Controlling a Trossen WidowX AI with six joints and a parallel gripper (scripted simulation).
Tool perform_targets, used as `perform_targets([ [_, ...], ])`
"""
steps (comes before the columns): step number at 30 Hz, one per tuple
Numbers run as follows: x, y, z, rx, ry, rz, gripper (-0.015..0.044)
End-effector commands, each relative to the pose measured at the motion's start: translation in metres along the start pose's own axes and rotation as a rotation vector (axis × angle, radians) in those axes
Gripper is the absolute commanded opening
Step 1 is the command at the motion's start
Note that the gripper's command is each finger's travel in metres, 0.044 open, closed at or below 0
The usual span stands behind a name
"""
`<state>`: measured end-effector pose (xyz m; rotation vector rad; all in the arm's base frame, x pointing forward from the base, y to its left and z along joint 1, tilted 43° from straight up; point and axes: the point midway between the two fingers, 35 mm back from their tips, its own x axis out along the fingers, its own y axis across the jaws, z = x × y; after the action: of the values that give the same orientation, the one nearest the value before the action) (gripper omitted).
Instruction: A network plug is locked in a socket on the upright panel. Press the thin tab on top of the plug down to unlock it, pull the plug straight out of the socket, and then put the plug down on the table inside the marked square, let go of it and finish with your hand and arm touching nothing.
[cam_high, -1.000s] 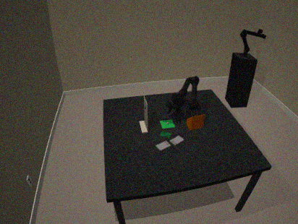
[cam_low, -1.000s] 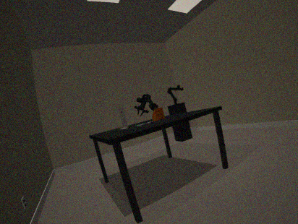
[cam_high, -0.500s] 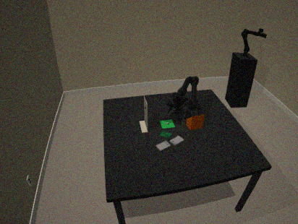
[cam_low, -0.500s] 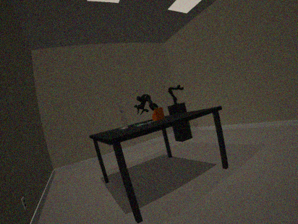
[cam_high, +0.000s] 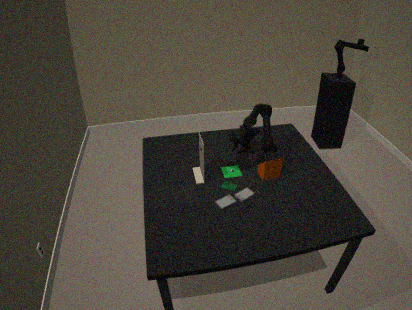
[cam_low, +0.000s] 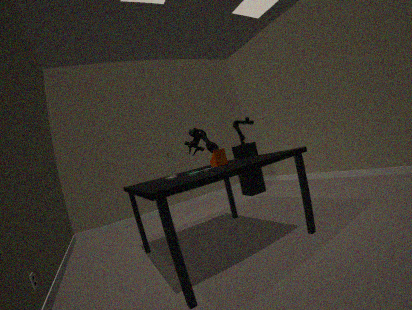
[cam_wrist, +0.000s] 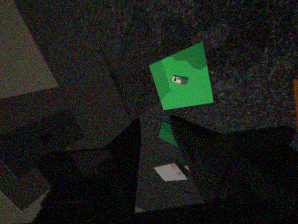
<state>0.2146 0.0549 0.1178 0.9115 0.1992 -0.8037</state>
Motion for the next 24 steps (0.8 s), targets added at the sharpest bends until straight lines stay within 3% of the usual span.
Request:
perform_targets([
  [1,-0.01,0.009,0.0,0.007,-0.003,0.006,0.0156],
  [22,-0.056,0.036,0.007,0.009,-0.021,0.031,0.0156],
  [24,-0.056,0.036,0.007,0.009,-0.021,0.031,0.0209],
])
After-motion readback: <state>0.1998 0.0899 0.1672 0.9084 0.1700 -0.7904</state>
